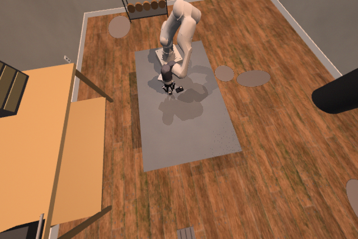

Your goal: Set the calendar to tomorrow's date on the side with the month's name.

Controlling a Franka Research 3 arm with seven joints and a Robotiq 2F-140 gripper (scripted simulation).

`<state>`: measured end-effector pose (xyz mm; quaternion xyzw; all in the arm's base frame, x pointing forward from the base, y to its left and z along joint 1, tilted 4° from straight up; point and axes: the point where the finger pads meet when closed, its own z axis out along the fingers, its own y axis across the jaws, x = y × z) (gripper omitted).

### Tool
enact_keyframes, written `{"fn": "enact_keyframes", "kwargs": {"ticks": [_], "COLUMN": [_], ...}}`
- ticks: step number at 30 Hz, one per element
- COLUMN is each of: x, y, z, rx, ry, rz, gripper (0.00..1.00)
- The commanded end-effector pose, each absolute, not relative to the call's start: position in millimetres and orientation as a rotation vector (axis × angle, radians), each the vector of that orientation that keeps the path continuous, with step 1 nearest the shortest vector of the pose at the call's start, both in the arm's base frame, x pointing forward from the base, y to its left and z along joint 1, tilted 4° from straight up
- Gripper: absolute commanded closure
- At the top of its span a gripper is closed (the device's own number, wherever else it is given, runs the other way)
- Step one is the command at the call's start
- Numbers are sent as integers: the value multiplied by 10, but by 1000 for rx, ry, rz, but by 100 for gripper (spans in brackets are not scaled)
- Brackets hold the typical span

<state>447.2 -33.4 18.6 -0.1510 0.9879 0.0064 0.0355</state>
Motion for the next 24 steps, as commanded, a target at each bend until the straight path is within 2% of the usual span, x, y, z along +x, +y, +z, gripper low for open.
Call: {"fn": "enact_keyframes", "kwargs": {"ticks": [1, 8, 24], "x": [4484, 4484, 4482], "y": [-339, -339, -340], "z": [190, 190, 225], "rx": [-466, -466, -466], "ry": [3032, 3032, 3032], "rz": [18, 18, 17], "gripper": [78, 71, 71]}}
